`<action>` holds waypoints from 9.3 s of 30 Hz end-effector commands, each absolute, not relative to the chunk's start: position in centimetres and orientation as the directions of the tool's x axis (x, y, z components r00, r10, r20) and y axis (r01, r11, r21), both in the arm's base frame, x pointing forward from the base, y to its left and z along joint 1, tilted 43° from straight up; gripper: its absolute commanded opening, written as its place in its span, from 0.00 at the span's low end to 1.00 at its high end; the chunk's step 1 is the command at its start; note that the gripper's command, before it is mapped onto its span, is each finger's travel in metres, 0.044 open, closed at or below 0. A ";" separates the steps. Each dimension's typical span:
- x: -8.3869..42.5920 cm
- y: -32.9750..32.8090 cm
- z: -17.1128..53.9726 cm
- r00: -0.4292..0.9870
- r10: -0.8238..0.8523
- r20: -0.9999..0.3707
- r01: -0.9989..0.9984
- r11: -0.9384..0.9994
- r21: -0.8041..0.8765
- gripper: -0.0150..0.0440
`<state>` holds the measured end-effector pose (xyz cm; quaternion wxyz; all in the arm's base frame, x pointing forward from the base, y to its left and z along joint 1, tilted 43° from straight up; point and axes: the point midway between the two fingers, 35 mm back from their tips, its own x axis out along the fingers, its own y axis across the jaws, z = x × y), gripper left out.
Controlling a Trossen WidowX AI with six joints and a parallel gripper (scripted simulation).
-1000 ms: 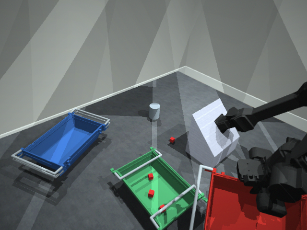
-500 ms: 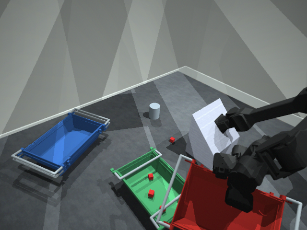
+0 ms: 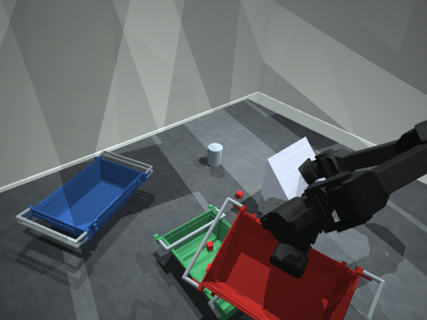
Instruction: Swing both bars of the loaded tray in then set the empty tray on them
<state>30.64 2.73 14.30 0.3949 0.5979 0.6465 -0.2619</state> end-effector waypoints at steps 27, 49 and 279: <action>31.8 -9.4 7.1 0.103 0.661 -0.743 0.985 -0.171 -0.015 0.25; 31.5 -10.3 6.5 0.112 0.670 -0.734 0.980 -0.195 -0.029 0.25; 29.9 -4.2 0.3 0.112 0.672 -0.732 0.980 -0.195 -0.029 0.25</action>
